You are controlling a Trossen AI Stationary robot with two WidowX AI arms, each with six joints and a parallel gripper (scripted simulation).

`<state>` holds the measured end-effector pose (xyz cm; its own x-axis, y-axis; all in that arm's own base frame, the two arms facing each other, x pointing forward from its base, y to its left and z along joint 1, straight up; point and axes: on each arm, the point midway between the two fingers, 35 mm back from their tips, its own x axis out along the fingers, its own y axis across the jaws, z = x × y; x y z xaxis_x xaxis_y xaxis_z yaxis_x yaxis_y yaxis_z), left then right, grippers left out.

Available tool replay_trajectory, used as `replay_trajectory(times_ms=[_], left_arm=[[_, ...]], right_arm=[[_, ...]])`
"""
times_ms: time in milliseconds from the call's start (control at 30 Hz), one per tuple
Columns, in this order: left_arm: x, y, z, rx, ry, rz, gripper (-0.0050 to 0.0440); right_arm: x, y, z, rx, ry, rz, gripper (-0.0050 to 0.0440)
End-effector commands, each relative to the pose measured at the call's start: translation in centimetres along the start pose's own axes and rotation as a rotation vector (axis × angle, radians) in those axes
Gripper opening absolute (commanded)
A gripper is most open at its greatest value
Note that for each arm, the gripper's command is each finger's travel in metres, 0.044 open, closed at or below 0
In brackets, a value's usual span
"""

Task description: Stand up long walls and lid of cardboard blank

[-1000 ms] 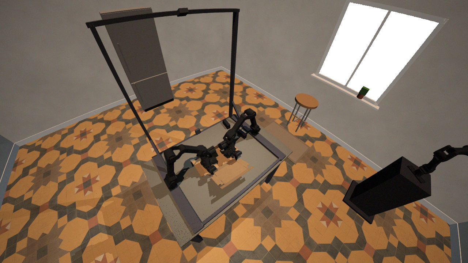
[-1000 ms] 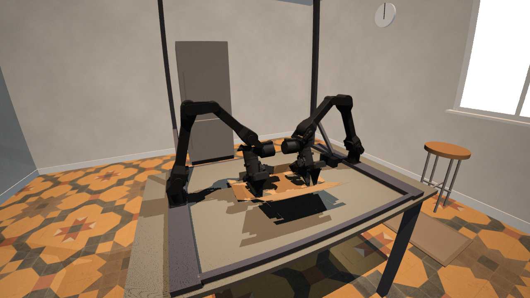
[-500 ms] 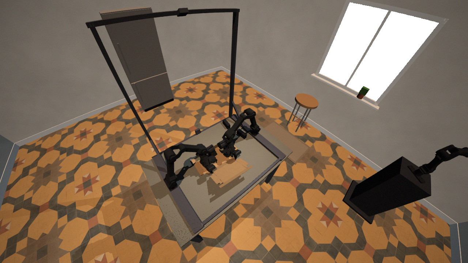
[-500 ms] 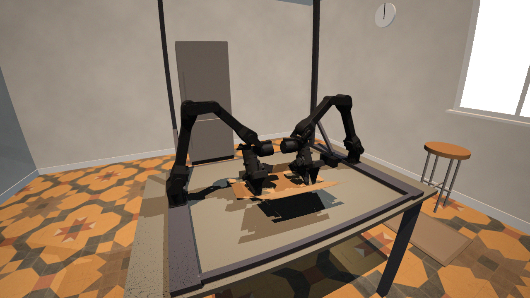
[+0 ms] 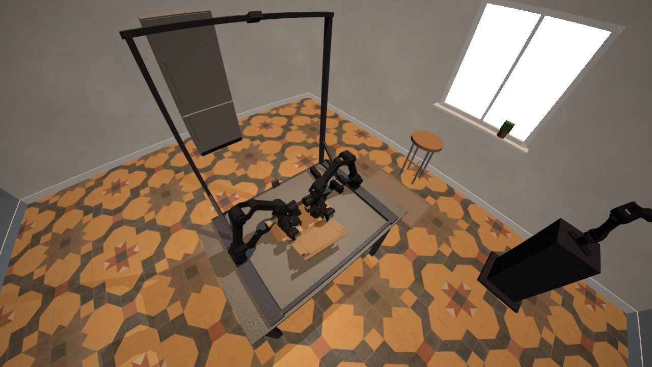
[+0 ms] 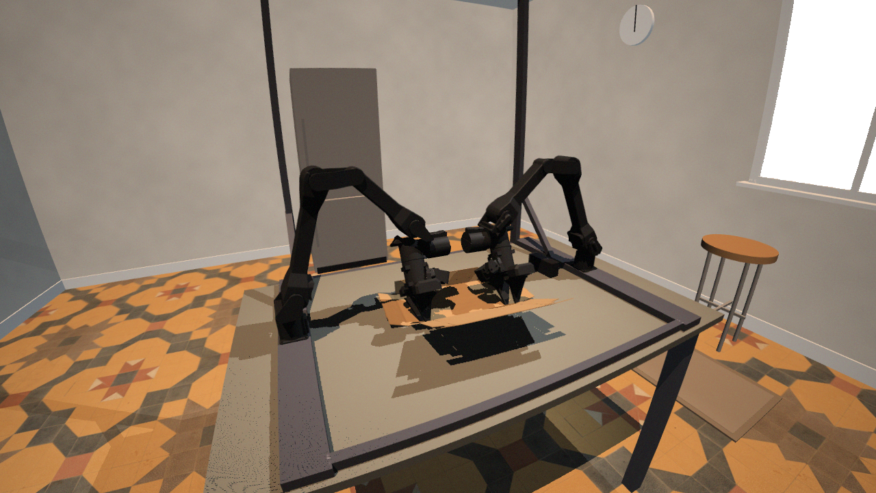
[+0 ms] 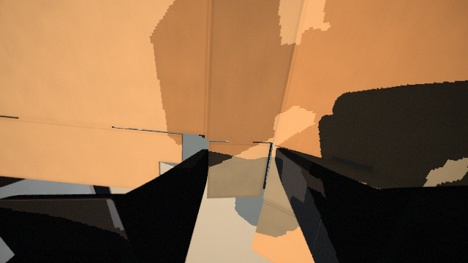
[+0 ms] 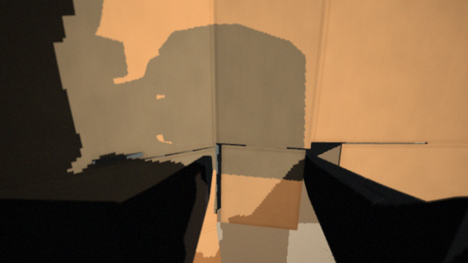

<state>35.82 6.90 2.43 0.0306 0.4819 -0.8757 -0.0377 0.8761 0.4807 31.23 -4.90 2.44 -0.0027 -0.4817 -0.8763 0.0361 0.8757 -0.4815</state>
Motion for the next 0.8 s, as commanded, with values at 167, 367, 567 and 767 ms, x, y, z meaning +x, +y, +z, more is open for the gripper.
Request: replay_trajectory(times_ms=[167, 367, 567, 767], left_arm=[[-0.1, -2.6, -0.1, 0.017, 0.006, -0.044, 0.0227], [-0.2, -2.6, -0.2, 0.013, 0.01, -0.041, 0.0227], [-0.5, -3.3, -0.3, 0.013, 0.01, -0.041, 0.0227], [-0.8, -3.8, -0.5, 0.013, 0.01, -0.042, 0.0227]], right_arm=[[-0.5, 2.4, 0.5, -0.012, -0.007, 0.042, 0.0226], [-0.6, 2.6, 0.6, -0.004, -0.005, 0.037, 0.0226], [-1.0, 3.3, 0.7, -0.004, -0.005, 0.038, 0.0226], [-1.3, 3.9, 0.8, -0.004, -0.005, 0.038, 0.0226]])
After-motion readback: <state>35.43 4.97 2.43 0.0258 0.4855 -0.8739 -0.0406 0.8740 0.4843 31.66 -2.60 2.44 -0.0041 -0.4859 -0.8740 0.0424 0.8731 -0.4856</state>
